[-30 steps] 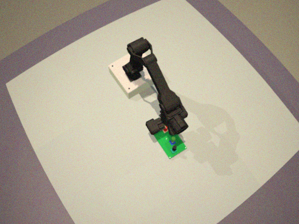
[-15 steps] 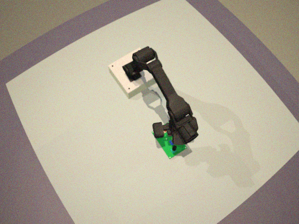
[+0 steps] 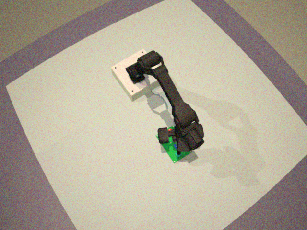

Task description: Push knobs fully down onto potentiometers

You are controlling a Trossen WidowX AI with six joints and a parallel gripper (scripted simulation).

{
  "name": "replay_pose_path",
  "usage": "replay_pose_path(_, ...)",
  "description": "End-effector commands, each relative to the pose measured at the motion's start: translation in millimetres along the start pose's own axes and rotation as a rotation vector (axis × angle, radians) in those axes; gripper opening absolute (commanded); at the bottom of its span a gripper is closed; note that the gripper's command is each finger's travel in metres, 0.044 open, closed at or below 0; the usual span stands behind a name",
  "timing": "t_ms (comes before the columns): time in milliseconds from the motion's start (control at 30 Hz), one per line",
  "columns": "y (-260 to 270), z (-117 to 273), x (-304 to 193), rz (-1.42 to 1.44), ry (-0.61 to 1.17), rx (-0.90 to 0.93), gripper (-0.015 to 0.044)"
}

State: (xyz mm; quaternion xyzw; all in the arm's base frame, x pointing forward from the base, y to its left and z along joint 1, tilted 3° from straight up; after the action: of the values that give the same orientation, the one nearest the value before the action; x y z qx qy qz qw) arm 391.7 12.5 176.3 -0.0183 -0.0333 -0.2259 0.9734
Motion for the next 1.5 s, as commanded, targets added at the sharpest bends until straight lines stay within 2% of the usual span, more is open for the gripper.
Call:
replay_pose_path(0, -0.3, -3.8, -0.5, -0.004, 0.006, -0.003, 0.0000)
replay_pose_path(500, -0.4, -24.3, -0.7, -0.004, 0.006, -0.003, 0.0000)
replay_pose_path(1467, -0.4, -27.4, -0.7, -0.004, 0.006, -0.003, 0.0000)
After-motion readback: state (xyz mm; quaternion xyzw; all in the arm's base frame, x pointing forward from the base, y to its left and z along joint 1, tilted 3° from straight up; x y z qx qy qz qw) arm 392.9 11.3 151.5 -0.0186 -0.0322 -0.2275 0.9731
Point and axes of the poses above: the point midway between the two fingers, 35 mm back from their tips, its own z axis back along the fingers, its own y axis across the jaws, x = y × z, the point moved 9 cm from there along z, back along the fingers, and after that the axes turned 4 degrees about -z, right-handed, at the moved point
